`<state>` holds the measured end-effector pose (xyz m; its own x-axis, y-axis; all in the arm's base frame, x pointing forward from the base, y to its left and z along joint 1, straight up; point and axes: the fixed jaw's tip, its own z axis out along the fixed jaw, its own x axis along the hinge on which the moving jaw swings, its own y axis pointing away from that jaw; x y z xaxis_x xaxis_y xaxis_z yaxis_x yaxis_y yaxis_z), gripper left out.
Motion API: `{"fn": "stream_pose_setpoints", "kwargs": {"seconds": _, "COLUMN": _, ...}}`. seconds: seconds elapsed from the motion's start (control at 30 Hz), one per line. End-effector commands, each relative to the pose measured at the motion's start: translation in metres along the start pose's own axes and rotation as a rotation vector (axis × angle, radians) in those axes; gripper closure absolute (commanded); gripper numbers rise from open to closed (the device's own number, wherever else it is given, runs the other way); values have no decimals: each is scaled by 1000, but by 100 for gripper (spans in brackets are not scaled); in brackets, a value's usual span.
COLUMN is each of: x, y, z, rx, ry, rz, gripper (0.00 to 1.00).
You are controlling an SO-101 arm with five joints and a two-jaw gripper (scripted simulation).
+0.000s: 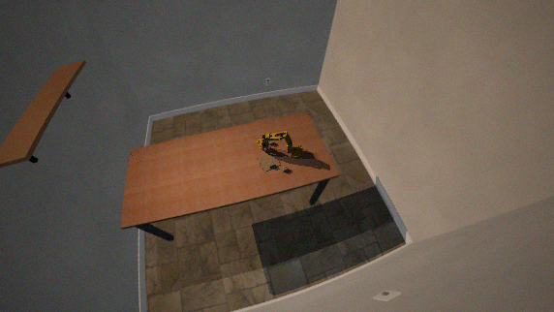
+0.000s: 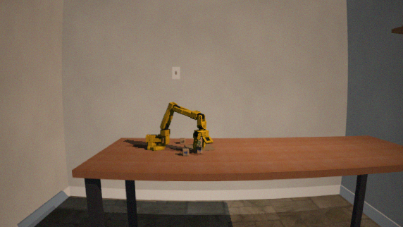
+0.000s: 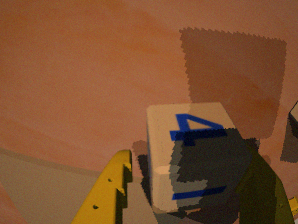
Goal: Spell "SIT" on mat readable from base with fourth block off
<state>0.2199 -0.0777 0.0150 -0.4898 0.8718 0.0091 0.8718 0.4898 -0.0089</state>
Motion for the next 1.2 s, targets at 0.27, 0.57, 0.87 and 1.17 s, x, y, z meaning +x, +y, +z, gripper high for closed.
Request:
{"fn": "stream_pose_setpoints", "kwargs": {"seconds": 0.27, "x": -8, "y": 1, "z": -14, "rx": -50, "ry": -60, "rz": 0, "gripper": 82}}
{"fn": "stream_pose_setpoints", "kwargs": {"seconds": 0.57, "x": -8, "y": 0, "z": -14, "rx": -50, "ry": -61, "rz": 0, "gripper": 84}}
{"fn": "stream_pose_setpoints", "kwargs": {"seconds": 0.87, "x": -8, "y": 0, "z": -14, "rx": -50, "ry": -61, "rz": 0, "gripper": 86}}
{"fn": "stream_pose_setpoints", "kwargs": {"seconds": 1.17, "x": -8, "y": 0, "z": -14, "rx": -50, "ry": -61, "rz": 0, "gripper": 100}}
